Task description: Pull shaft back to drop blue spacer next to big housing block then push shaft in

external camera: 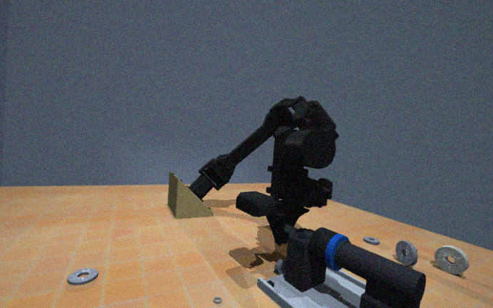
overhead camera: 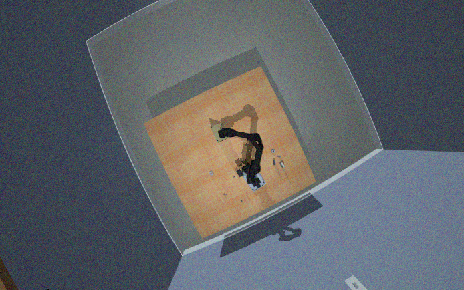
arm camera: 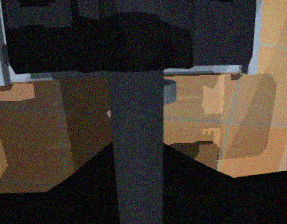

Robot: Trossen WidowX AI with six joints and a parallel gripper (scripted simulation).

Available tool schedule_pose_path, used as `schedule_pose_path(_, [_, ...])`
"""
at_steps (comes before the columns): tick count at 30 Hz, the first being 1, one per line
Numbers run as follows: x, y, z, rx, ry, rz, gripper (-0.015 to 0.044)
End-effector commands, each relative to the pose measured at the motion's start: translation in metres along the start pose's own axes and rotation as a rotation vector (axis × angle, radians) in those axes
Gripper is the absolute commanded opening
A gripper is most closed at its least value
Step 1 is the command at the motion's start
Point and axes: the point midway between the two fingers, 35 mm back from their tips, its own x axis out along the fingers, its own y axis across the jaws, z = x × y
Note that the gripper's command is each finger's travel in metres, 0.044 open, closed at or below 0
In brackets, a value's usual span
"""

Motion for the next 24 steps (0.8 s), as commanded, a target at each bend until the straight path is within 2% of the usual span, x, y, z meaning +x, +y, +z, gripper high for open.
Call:
schedule_pose_path(1, [-0.0003,-0.001,-0.0008,-0.002,0.001,-0.005,0.0])
schedule_pose_path(24, [-0.0003,-0.001,-0.003,-0.002,0.001,-0.005,0.0])
